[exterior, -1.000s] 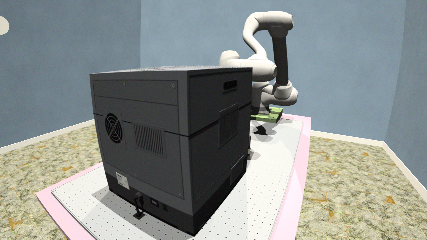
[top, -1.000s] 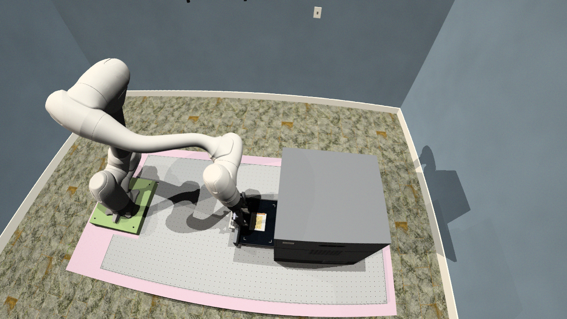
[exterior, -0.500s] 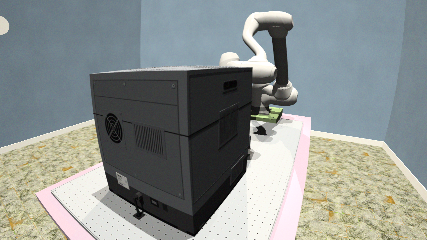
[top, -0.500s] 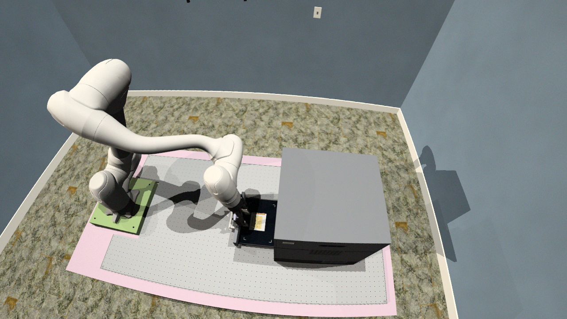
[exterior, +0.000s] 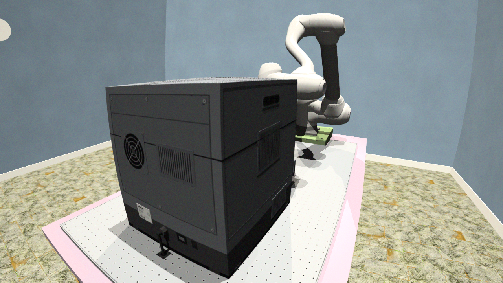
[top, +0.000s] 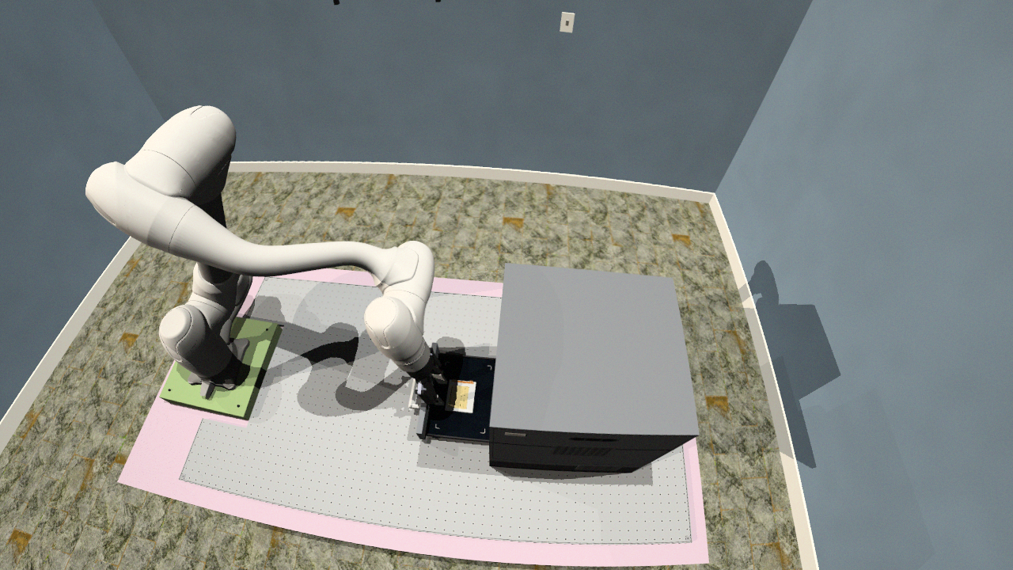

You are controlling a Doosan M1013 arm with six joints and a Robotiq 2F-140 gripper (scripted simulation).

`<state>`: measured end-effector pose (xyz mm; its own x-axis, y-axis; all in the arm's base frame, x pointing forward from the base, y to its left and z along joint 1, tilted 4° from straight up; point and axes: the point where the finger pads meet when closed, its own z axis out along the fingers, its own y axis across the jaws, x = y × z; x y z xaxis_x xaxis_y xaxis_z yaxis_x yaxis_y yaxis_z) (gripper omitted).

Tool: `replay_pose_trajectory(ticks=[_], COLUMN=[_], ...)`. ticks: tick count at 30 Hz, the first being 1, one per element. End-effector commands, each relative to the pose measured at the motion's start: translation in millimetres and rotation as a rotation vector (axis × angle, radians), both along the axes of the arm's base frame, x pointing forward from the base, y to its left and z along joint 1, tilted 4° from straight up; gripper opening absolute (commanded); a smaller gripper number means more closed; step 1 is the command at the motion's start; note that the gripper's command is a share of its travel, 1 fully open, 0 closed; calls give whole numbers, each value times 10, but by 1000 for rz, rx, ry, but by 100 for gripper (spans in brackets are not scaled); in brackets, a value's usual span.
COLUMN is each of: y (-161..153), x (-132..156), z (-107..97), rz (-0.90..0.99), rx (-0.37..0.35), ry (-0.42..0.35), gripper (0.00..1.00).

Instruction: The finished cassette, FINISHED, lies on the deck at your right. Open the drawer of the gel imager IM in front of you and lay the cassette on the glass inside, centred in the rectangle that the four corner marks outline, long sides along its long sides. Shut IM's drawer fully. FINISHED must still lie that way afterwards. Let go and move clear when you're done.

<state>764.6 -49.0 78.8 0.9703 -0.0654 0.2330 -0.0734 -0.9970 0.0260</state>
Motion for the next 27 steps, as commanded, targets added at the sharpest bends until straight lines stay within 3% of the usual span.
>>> replay_pose_trajectory(ticks=[1, 27], y=[0, -4], x=[0, 45], z=[-6, -30], rz=[0, 0], rx=[0, 0], ry=[0, 0], gripper=[46, 46])
